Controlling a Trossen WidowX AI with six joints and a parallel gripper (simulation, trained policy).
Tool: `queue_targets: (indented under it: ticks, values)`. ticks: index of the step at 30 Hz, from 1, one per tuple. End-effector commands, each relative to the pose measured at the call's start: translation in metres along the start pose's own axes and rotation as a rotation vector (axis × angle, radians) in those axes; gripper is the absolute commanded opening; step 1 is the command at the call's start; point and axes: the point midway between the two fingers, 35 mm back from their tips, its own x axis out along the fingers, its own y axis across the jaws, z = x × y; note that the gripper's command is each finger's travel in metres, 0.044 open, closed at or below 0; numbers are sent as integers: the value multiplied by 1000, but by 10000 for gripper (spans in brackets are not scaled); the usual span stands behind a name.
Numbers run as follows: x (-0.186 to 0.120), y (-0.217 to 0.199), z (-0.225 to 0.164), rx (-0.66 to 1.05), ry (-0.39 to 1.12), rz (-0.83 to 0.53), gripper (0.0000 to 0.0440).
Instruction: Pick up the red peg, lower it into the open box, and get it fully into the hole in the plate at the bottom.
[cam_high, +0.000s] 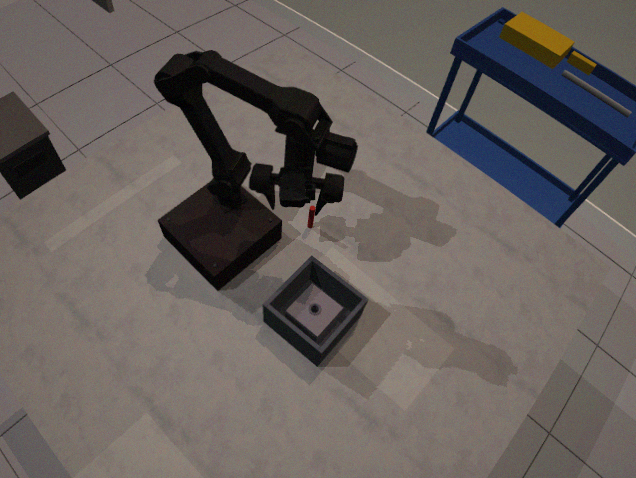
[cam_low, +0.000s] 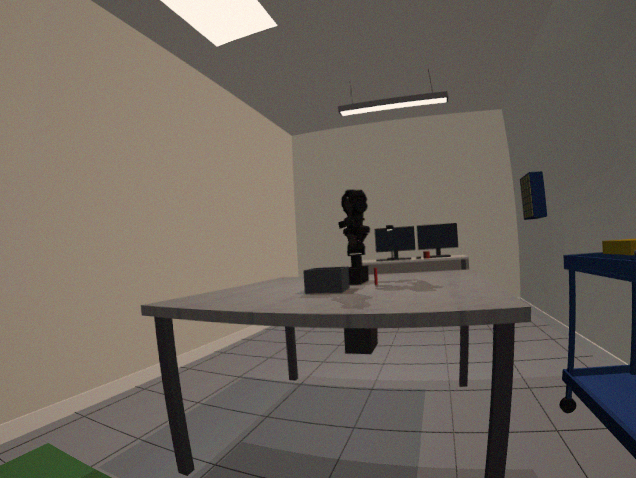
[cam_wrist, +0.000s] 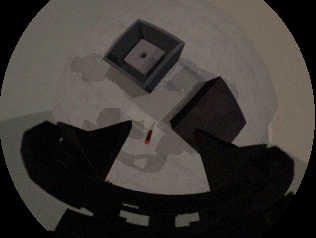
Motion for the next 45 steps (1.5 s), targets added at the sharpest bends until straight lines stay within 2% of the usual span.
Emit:
queue_targets:
  ticks: [1,13,30,34,45]
  values:
    - [13,-2,-17,44,37,-56,440]
    - [58,9,-54,155,92,-122,440]
    - [127,34,-85,213,139,-14,432]
    - [135,33,-91,230,156,-15,371]
    - [140,32,-98,238,238,-43,90]
